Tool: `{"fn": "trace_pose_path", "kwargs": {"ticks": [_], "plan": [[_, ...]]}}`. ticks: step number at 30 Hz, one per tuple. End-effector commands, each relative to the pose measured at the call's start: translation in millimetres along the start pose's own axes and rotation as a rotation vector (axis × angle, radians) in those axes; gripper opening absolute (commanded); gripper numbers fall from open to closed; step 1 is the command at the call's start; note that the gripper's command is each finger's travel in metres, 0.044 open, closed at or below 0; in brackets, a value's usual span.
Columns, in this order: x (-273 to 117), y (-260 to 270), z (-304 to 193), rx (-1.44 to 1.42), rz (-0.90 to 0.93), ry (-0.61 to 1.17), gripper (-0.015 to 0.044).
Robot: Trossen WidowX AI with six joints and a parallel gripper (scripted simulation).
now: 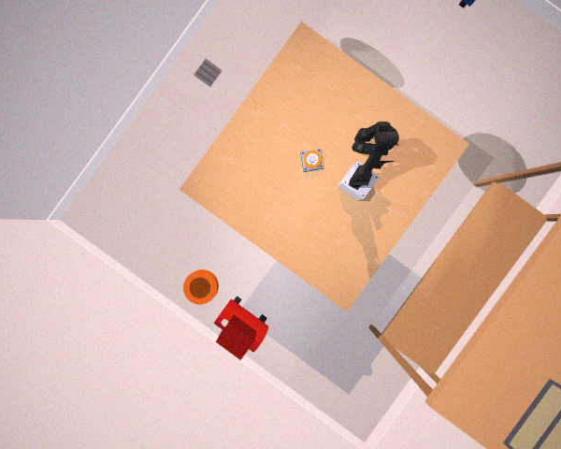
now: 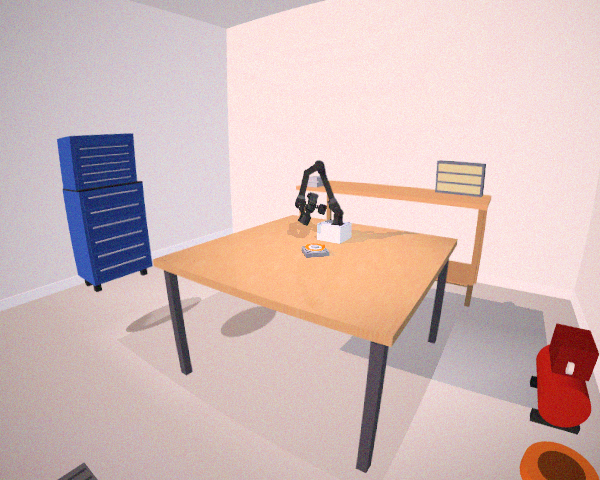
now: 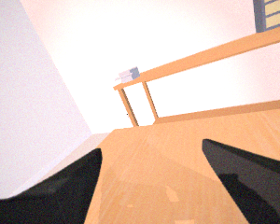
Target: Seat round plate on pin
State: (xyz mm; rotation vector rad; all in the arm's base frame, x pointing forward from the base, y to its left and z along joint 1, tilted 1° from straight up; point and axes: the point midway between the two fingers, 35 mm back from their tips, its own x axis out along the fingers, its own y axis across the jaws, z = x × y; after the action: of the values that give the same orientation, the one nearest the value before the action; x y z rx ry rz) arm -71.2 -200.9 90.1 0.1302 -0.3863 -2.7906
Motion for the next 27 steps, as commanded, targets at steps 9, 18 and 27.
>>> {"fn": "trace_pose_path", "kwargs": {"ticks": [9, 18, 27], "plan": [[-59.1, 8.5, -35.2, -0.42, -0.007, 0.236, 0.0164], [-140.1, 9.2, -71.4, -0.896, 0.196, 0.543, 0.0], [-211.5, -1.1, -89.1, -1.266, 0.487, 0.738, 0.0]]}}
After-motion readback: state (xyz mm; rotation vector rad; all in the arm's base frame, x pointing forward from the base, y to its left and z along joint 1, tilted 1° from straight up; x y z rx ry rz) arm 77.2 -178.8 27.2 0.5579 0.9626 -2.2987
